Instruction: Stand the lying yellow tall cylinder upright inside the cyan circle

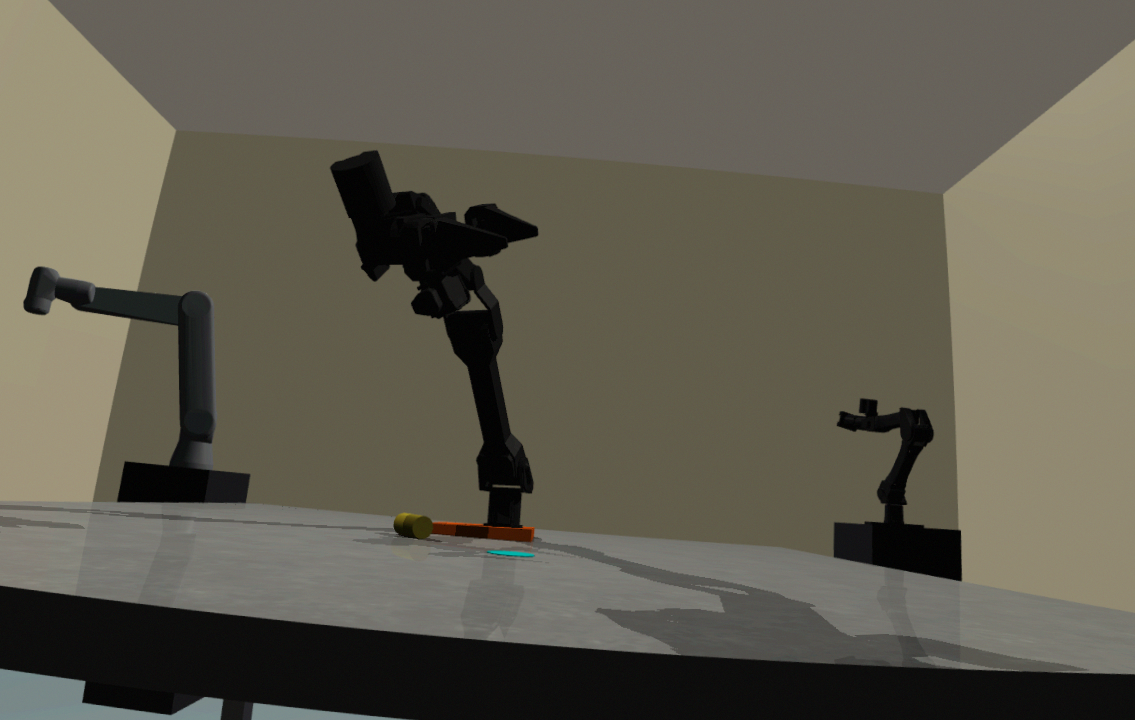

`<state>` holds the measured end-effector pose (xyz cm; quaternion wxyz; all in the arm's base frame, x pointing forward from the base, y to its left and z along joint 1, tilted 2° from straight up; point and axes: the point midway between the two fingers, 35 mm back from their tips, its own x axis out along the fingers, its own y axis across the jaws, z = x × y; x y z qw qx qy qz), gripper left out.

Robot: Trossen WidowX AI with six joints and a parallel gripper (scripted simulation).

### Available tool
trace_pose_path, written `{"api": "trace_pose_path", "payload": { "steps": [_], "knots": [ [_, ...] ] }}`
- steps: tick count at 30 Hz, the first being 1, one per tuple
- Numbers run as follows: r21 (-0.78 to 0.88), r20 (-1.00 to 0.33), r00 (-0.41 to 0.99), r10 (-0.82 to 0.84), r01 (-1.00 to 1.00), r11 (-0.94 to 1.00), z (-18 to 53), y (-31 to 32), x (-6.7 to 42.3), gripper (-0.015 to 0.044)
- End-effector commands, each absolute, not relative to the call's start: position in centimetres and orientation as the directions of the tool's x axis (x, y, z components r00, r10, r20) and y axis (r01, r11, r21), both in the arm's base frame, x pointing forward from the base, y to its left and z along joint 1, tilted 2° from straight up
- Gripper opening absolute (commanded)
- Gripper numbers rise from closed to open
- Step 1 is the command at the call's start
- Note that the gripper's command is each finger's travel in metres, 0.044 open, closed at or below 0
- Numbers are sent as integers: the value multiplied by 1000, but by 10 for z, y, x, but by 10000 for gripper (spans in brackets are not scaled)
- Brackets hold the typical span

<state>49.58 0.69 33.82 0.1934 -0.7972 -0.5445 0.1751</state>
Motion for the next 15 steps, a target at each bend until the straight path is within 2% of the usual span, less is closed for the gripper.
{"api": "trace_pose_path", "payload": {
  "steps": [1,4,10,15],
  "knots": [
    [-490,-72,349,934,804,-338,338,7,496,374],
    [-354,-126,392,911,840,-410,331,2,493,309],
    [28,-272,477,835,872,-489,309,-10,482,309],
    [330,-399,518,756,851,-409,290,-22,466,309]
  ]
}}
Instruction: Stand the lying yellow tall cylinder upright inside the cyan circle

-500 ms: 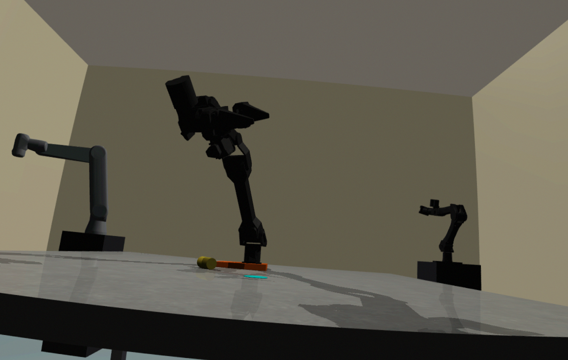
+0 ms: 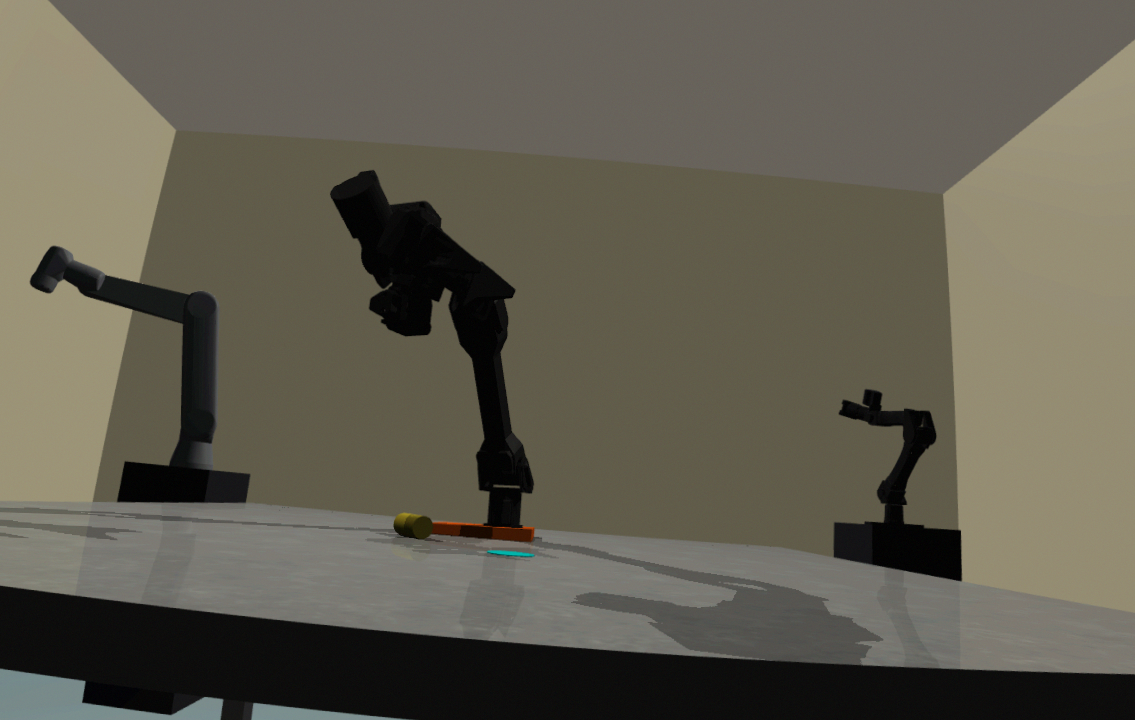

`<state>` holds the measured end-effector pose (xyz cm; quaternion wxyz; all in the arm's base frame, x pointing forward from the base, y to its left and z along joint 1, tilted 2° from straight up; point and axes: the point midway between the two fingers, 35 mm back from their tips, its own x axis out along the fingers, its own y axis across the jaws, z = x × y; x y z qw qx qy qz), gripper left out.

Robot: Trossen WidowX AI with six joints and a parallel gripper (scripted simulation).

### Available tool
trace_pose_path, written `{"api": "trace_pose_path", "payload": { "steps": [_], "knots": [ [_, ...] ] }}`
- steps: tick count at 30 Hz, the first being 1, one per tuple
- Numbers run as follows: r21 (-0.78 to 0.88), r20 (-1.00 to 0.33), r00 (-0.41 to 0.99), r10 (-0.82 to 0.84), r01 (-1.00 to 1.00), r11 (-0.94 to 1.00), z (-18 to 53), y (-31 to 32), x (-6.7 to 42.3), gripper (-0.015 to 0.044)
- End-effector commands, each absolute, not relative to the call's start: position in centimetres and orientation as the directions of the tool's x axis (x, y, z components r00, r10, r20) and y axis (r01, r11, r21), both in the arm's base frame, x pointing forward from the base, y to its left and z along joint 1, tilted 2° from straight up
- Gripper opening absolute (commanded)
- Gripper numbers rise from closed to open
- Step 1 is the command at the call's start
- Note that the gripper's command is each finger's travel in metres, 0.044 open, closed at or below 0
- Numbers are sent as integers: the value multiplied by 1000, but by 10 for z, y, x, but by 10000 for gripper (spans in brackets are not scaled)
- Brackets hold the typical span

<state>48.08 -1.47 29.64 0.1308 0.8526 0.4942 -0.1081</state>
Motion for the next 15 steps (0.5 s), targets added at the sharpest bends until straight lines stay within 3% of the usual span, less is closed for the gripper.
{"api": "trace_pose_path", "payload": {
  "steps": [1,8,15],
  "knots": [
    [383,-424,523,739,843,-377,285,-24,462,309],
    [641,-597,524,607,767,-31,256,-42,430,309],
    [653,-752,470,463,628,423,225,-59,389,309]
  ]
}}
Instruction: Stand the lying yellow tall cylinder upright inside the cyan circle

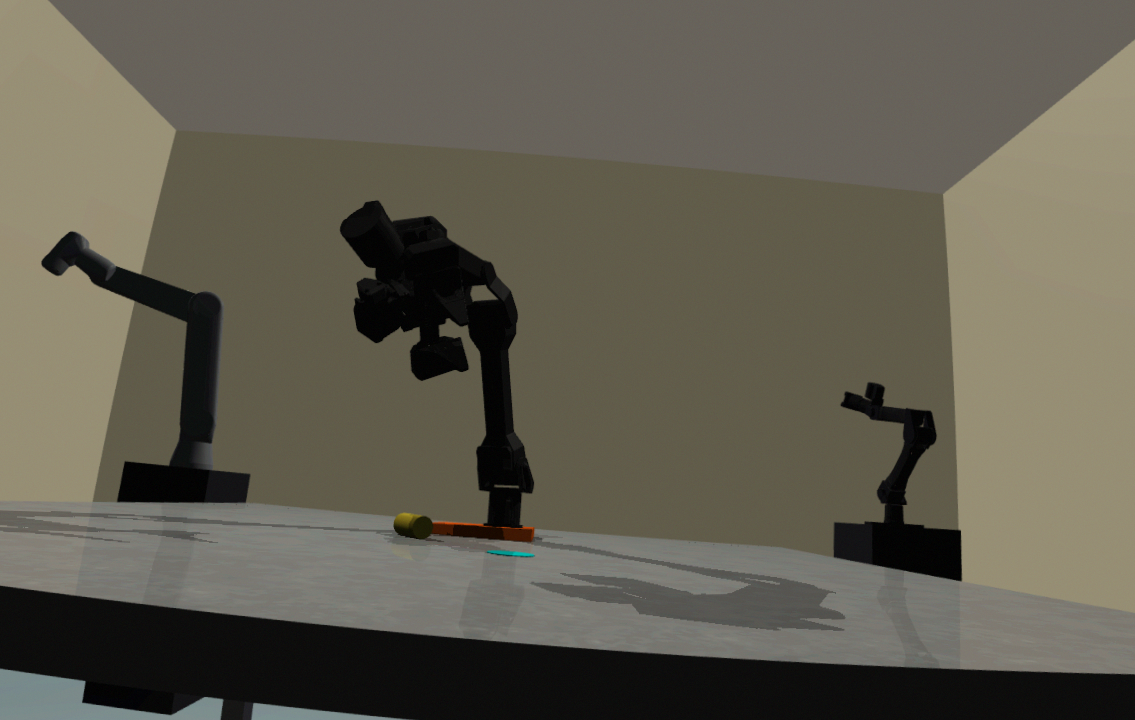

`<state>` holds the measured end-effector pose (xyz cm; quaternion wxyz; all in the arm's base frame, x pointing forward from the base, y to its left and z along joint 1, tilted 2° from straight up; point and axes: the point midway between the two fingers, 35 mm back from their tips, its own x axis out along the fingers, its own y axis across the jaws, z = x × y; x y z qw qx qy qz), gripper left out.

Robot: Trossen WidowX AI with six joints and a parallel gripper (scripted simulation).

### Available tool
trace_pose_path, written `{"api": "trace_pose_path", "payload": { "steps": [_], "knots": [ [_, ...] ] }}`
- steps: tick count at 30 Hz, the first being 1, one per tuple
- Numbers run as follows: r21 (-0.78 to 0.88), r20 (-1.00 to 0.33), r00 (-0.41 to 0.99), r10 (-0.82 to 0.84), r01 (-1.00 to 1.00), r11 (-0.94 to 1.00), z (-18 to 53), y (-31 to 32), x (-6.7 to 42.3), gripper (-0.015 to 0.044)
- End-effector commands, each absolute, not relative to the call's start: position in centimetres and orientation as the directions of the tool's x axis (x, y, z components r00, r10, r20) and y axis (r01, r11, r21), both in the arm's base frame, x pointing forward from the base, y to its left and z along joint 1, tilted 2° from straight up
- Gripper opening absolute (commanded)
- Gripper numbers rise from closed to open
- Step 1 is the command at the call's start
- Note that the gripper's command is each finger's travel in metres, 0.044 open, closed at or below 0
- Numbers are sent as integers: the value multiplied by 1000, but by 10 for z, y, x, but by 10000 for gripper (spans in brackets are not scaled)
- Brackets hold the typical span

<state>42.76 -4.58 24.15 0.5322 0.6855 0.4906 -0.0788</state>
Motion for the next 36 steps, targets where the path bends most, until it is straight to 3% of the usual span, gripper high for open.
{"api": "trace_pose_path", "payload": {
  "steps": [1,7,13,19,26,36],
  "knots": [
    [635,-772,458,441,600,487,221,-62,382,309],
    [447,-877,367,312,378,811,197,-76,339,309],
    [201,-952,247,182,55,978,175,-88,291,309],
    [43,-988,136,80,-255,966,160,-97,250,309],
    [-25,-999,0,-32,-601,799,145,-105,203,309],
    [-25,-999,-5,-35,-612,791,144,-105,201,309]
  ]
}}
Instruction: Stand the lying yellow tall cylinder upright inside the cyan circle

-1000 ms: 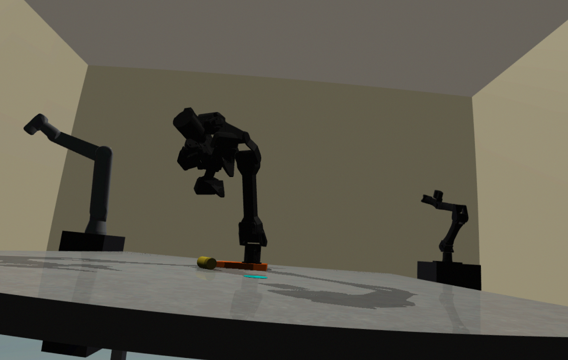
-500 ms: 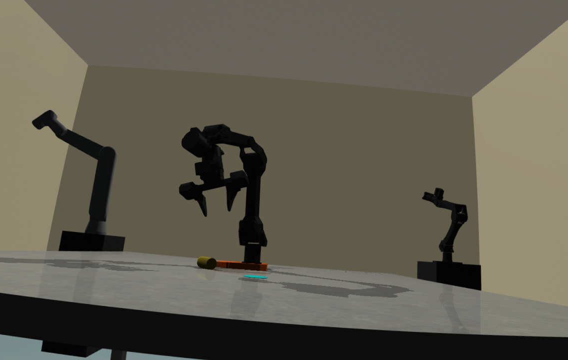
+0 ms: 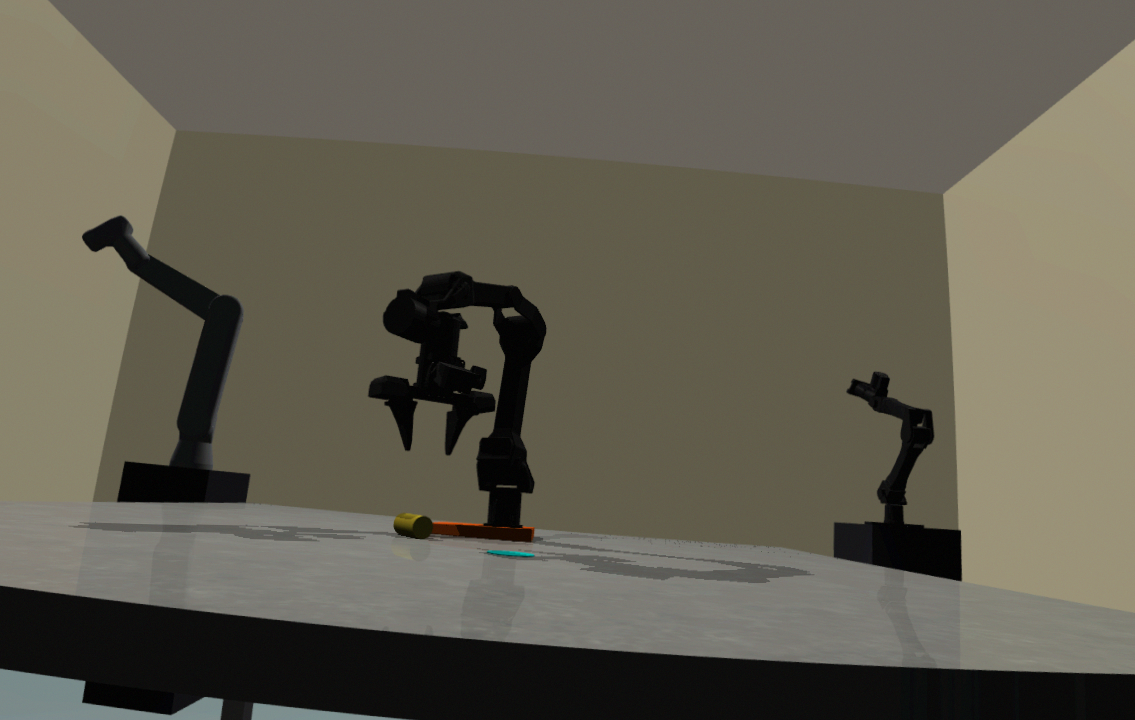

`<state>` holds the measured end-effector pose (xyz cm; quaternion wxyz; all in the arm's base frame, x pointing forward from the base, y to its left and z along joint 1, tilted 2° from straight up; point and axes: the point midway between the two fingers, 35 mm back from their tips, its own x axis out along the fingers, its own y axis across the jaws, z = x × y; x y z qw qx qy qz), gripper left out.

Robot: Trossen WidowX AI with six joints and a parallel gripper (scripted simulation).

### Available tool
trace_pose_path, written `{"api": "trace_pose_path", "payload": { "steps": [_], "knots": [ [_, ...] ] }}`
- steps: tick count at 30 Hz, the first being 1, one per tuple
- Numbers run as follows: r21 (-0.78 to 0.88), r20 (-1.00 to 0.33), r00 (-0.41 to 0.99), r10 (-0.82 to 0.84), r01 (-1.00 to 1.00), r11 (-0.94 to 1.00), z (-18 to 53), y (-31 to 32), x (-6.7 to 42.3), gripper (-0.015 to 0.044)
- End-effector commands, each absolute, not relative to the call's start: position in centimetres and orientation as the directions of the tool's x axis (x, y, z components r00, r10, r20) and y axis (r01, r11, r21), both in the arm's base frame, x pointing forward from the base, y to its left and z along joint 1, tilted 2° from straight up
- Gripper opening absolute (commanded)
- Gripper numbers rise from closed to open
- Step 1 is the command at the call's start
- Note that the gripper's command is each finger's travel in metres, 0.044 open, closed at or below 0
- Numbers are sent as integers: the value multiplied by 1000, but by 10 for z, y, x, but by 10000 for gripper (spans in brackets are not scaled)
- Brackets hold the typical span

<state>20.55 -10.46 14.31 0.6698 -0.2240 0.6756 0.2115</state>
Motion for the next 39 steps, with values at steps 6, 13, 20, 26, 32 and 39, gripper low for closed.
{"api": "trace_pose_path", "payload": {
  "steps": [6,13,20,26,32,39],
  "knots": [
    [-25,-999,-4,-35,-612,791,105,-110,206,309],
    [-25,-999,-5,-35,-612,791,36,-109,201,309],
    [-25,-999,-5,-35,-612,791,34,-109,201,204],
    [-25,-999,-5,-35,-612,791,34,-109,201,105],
    [-61,-998,15,-64,-582,811,39,-113,205,105],
    [-55,-998,12,-60,-587,808,55,-113,208,105]
  ]
}}
